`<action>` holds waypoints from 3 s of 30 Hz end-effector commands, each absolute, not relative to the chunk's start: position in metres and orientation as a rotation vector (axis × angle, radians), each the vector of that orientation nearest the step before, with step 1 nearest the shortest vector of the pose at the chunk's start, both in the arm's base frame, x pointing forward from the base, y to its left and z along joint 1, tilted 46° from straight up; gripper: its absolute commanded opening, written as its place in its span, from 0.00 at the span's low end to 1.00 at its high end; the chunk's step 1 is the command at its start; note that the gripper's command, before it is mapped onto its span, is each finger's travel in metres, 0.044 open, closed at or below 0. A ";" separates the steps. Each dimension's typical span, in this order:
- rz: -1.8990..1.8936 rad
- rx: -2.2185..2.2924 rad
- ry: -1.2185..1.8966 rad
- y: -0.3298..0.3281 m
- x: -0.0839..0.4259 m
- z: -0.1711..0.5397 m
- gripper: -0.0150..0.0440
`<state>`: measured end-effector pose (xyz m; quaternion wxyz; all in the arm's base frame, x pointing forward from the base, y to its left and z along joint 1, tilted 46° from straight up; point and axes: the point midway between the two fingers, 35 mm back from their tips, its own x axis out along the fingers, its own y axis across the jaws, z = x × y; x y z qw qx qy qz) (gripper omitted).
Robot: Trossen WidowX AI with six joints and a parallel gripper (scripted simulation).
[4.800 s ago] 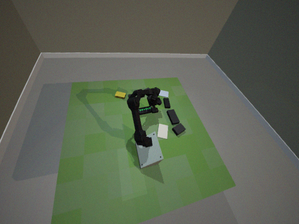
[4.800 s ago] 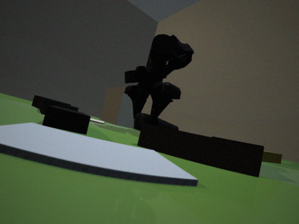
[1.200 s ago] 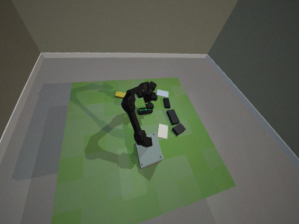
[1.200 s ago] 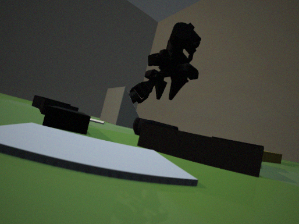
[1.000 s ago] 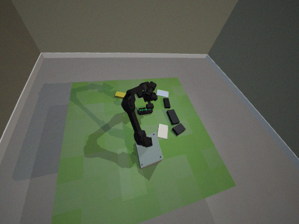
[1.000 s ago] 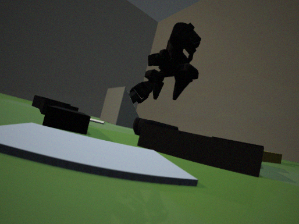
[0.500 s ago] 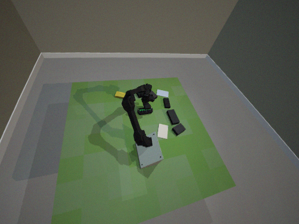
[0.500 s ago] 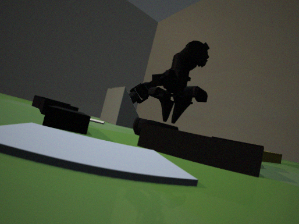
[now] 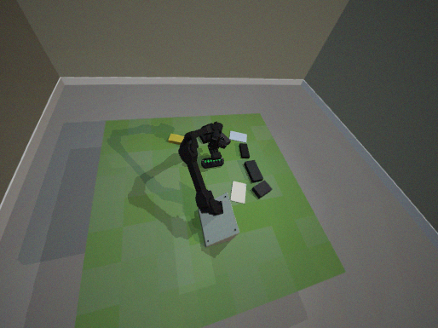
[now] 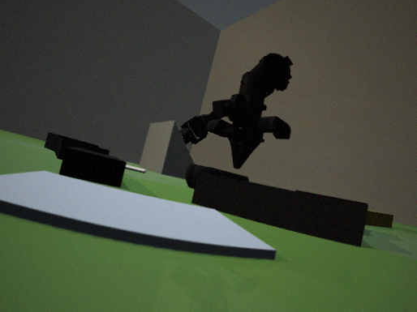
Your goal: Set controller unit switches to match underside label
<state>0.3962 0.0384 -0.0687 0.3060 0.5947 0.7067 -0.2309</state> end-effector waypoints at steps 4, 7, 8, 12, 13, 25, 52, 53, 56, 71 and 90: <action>-0.611 1.575 1.870 0.038 0.396 -0.069 0.25; -0.611 1.579 1.869 0.039 0.397 -0.069 0.25; -0.611 1.574 1.870 0.038 0.396 -0.069 0.25; -0.612 1.573 1.869 0.021 0.400 -0.052 0.39; -0.613 1.573 1.869 0.011 0.401 -0.042 0.43; -0.613 1.573 1.869 0.003 0.401 -0.034 0.43; -0.614 1.578 1.869 0.004 0.402 -0.034 0.83; -0.614 1.578 1.869 0.004 0.402 -0.034 0.88; -0.614 1.578 1.869 0.004 0.402 -0.034 1.00; -0.735 1.312 2.121 0.078 0.402 -0.033 0.42; -0.735 1.312 2.121 0.084 0.402 -0.039 0.25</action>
